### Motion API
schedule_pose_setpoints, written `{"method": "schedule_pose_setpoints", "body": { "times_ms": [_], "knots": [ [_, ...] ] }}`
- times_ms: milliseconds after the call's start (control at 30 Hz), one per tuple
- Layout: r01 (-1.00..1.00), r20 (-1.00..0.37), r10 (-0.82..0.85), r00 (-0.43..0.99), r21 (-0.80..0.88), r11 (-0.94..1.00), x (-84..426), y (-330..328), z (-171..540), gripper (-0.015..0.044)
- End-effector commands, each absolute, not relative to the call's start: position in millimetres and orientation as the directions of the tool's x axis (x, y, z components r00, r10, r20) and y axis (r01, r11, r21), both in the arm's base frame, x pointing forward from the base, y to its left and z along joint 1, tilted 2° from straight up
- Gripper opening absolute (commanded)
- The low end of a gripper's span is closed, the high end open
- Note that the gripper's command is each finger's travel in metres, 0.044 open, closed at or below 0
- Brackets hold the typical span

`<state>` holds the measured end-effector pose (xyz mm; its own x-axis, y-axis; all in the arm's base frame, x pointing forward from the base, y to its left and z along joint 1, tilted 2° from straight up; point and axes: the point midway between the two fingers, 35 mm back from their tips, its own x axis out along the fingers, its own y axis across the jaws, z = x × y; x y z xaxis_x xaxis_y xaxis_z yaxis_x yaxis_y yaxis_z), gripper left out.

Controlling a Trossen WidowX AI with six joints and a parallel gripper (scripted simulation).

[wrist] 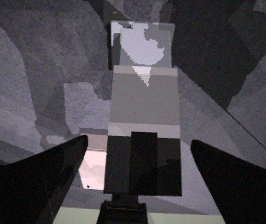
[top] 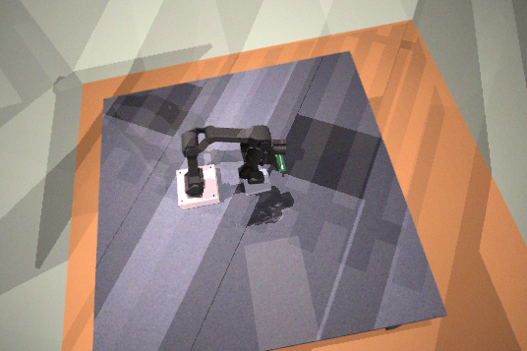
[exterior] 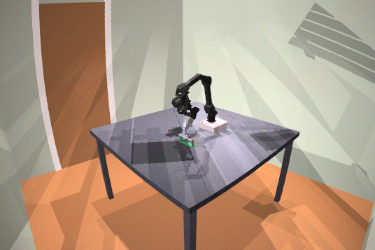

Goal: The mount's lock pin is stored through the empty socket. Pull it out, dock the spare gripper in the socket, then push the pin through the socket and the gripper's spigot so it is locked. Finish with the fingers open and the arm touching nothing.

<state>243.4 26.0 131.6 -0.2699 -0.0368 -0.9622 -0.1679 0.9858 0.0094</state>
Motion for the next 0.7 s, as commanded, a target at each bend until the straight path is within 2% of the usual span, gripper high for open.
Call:
{"method": "schedule_pose_setpoints", "body": {
  "times_ms": [0, 267, 667],
  "knots": [
    [-0.168, -0.962, -0.037, -0.271, 0.009, 0.986, 237, 25, 138, 0.0440],
    [-0.167, -0.965, -0.035, -0.259, 0.009, 0.986, 226, 23, 150, 0.0440],
    [-0.168, -0.986, -0.026, -0.165, 0.003, 0.986, 211, 21, 170, 0.0440]
  ]
}}
